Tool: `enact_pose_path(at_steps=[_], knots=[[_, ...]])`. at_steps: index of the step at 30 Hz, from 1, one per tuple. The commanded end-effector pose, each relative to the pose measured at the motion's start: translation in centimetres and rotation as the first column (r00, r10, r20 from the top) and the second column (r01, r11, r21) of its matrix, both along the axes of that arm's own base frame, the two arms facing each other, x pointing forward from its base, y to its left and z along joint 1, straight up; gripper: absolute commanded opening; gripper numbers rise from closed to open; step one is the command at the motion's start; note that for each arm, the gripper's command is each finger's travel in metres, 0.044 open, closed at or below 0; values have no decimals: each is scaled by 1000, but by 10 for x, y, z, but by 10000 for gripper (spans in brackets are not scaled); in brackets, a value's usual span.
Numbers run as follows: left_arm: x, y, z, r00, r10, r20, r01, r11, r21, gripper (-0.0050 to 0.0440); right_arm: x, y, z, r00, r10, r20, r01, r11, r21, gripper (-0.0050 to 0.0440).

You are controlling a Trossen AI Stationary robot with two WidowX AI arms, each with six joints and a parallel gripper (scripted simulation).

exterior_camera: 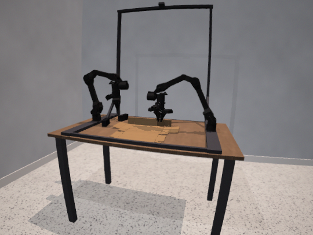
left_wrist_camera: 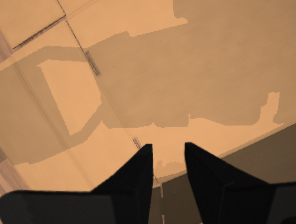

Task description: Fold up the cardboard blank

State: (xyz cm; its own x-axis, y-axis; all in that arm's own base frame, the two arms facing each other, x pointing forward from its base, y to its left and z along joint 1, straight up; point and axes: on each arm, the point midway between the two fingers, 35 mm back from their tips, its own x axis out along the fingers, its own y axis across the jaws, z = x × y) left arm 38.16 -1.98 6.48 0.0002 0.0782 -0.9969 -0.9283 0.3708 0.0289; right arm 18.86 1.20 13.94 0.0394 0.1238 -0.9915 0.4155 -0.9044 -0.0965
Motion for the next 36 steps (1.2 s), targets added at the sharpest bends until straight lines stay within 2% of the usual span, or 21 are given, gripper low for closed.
enact_pose_path(at_steps=[1,4,8,13,17,25,26,28,30,33,36], knots=[[2,16,-2,984,179,26,-178,983,-43,96,-30,-3,-1,981,-193,-2,193,980,-47,436],[3,25,-6,956,291,26,-288,955,-70,96,-47,-6,-5,950,-311,-8,310,948,-70,436],[4,31,-9,932,361,24,-358,930,-89,96,-58,-8,-9,923,-385,-8,383,920,-84,436],[4,31,-9,930,366,24,-362,928,-90,96,-59,-8,-9,921,-390,-7,388,918,-85,436],[4,31,-26,930,366,24,-362,928,-90,96,-59,-8,-9,921,-390,-7,388,918,-85,436],[4,31,-27,930,366,24,-362,928,-90,96,-59,-8,-9,921,-390,-7,388,918,-85,436],[4,31,-27,930,366,24,-362,928,-90,96,-58,-8,-9,924,-382,-7,380,921,-86,412],[4,31,-27,930,366,24,-362,928,-90,96,-58,-8,-9,924,-382,-7,380,921,-86,412],[4,31,-27,930,366,24,-362,928,-90,96,-56,-8,-9,949,-316,-4,314,945,-89,364],[4,31,-27,930,366,24,-362,928,-90,96,-48,-8,-10,996,-84,2,84,992,-99,292],[4,31,-27,930,366,24,-362,928,-90,96,-41,-8,-11,996,87,4,-86,991,-107,220]])
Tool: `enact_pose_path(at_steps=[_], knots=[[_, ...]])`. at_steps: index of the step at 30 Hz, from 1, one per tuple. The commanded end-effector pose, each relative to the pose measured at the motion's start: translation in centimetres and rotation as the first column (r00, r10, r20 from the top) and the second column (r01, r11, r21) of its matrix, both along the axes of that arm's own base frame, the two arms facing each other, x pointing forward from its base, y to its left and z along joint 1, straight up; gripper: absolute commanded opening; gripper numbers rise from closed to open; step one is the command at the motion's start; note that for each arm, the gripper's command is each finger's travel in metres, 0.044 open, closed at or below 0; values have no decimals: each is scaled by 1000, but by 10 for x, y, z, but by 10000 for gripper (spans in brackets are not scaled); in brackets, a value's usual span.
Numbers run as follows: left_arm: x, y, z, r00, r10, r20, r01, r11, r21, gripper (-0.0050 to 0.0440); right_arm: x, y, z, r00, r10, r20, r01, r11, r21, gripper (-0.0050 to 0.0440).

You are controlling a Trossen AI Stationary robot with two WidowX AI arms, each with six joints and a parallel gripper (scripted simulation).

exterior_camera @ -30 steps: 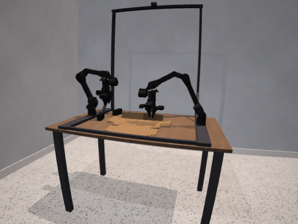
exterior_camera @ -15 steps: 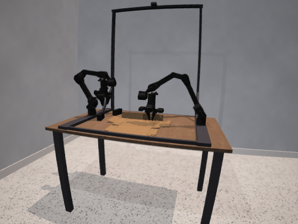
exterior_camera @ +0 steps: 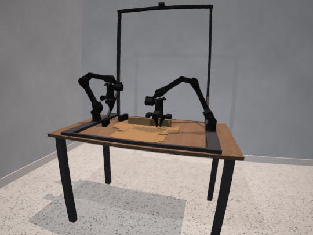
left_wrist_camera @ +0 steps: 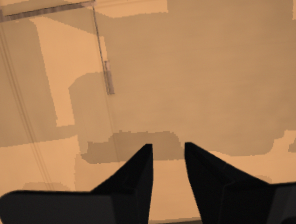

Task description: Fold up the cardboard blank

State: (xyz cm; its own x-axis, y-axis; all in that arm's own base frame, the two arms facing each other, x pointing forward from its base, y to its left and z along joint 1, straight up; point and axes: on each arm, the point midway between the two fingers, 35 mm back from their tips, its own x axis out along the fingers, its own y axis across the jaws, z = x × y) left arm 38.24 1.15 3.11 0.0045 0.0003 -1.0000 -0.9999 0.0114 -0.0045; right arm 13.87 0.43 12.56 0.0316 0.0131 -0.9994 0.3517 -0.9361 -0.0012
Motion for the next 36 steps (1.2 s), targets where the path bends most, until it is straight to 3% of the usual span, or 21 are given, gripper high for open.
enact_pose_path(at_steps=[1,7,9,11,16,22,24,26,28,36], knots=[[3,0,7,1000,5,23,-4,1000,-2,96,11,0,3,977,211,14,-211,978,-1,196],[3,0,7,1000,5,23,-4,1000,-2,96,22,0,1,853,522,13,-522,853,-17,52],[3,0,7,1000,5,23,-4,1000,-2,96,22,0,1,853,522,13,-522,853,-17,52],[3,0,7,1000,5,23,-4,1000,-2,96,27,0,0,750,661,10,-661,750,-24,4],[3,0,7,1000,5,23,-4,1000,-2,96,37,1,-2,533,846,4,-846,533,-35,0],[3,0,7,1000,5,23,-4,1000,-2,96,49,1,-5,213,977,-7,-976,212,-44,0],[3,0,7,1000,5,23,-4,1000,-2,96,53,1,-6,98,995,-11,-994,98,-46,0],[3,0,7,1000,5,23,-4,1000,-2,96,53,1,-6,98,995,-11,-994,98,-46,0],[3,0,7,1000,5,23,-5,1000,-2,96,58,1,-8,-76,997,-18,-996,-77,-48,0],[3,0,7,1000,5,23,-5,1000,-2,96,74,2,-14,-516,856,-35,-855,-517,-47,0]])
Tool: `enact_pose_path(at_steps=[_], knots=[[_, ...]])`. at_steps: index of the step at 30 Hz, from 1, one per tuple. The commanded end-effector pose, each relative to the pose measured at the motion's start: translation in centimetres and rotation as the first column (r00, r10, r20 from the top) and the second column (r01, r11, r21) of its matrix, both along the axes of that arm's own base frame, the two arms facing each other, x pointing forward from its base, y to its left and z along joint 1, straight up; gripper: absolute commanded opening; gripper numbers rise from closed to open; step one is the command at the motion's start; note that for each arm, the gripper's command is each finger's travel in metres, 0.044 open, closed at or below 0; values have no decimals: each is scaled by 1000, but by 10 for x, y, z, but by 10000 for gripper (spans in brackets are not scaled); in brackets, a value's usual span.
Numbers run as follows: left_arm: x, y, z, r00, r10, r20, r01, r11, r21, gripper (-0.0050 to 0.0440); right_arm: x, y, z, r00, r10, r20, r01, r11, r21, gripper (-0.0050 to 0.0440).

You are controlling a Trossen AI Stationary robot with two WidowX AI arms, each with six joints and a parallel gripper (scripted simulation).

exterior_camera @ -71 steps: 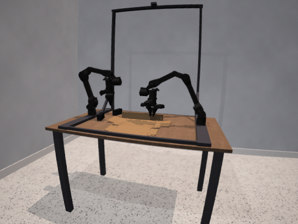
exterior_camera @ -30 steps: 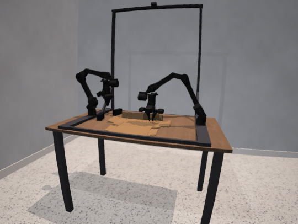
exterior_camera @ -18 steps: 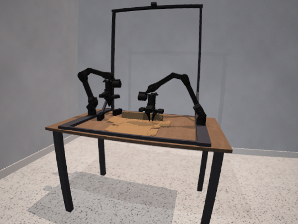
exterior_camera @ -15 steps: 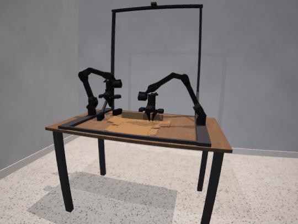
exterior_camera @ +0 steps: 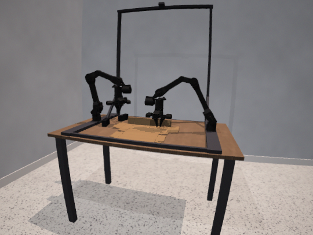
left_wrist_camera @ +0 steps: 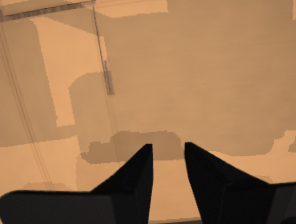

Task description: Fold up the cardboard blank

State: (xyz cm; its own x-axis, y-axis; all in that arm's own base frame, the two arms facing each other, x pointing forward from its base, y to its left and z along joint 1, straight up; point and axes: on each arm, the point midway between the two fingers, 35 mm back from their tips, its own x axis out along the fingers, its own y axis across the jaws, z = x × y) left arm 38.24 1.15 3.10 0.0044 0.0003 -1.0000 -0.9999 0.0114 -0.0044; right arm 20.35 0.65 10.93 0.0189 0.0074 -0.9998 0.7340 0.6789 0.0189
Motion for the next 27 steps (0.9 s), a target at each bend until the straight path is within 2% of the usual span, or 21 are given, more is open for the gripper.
enact_pose_path(at_steps=[1,5,7,9,14,22,24,26,27], knots=[[3,0,7,1000,5,23,-4,1000,-2,96,11,0,1,977,214,14,-214,977,0,0],[3,0,7,1000,5,23,-4,1000,-2,96,19,0,-2,901,434,13,-434,901,-8,0],[3,0,7,1000,5,23,-4,1000,-2,96,19,0,-2,901,434,13,-434,901,-8,0],[3,0,7,1000,5,23,-4,1000,-2,96,24,0,-5,810,587,12,-586,810,-13,0],[3,0,7,1000,5,23,-4,1000,-2,96,34,1,-10,604,797,7,-797,604,-21,0],[3,0,7,1000,5,23,-4,1000,-2,96,49,2,-19,175,985,-4,-984,175,-29,0],[3,0,7,1000,5,23,-4,1000,-2,96,49,2,-19,175,985,-4,-984,175,-29,0],[3,0,7,1000,5,23,-4,1000,-2,96,54,2,-22,-5,1000,-9,-1000,-6,-30,0],[3,0,7,1000,5,23,-4,1000,-2,96,57,2,-24,-65,998,-11,-997,-65,-30,0]])
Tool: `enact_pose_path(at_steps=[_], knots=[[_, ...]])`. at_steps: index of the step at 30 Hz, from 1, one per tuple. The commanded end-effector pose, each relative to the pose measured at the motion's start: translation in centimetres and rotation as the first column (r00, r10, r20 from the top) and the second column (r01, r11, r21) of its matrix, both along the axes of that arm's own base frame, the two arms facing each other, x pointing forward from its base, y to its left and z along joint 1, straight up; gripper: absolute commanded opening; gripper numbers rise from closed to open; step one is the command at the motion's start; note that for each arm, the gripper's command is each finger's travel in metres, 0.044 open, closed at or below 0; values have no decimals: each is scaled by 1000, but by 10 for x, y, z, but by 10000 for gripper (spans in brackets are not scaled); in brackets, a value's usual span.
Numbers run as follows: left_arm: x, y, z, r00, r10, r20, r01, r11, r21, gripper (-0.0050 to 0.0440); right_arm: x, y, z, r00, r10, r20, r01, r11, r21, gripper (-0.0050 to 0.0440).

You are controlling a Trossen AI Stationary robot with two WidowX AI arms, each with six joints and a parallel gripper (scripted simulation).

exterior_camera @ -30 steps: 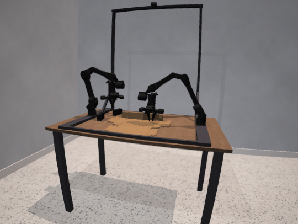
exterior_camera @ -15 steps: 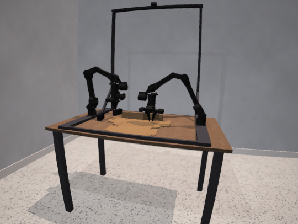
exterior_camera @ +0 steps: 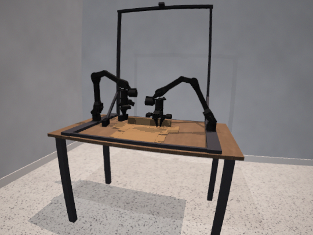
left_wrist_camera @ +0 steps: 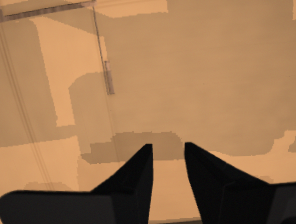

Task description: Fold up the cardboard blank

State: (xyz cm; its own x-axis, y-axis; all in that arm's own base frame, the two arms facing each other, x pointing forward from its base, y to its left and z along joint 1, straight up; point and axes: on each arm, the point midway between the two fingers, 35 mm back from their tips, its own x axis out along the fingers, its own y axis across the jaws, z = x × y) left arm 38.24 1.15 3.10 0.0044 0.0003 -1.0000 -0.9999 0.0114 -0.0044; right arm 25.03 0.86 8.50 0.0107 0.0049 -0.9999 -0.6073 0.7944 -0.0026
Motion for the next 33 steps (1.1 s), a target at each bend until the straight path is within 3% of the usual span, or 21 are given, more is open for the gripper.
enact_pose_path(at_steps=[1,6,12,17,33], knots=[[3,0,7,1000,5,23,-4,1000,-2,96,12,0,-1,976,217,12,-217,976,0,0],[3,0,7,1000,5,23,-4,1000,-2,96,21,1,-8,870,493,11,-493,870,-7,0],[3,0,7,1000,5,23,-4,1000,-2,96,30,1,-16,644,765,6,-765,644,-14,0],[3,0,7,1000,5,23,-4,1000,-2,96,32,1,-17,593,805,5,-805,593,-15,0],[4,0,-4,1000,0,25,0,1000,1,96,32,1,-17,593,805,5,-805,593,-15,0]])
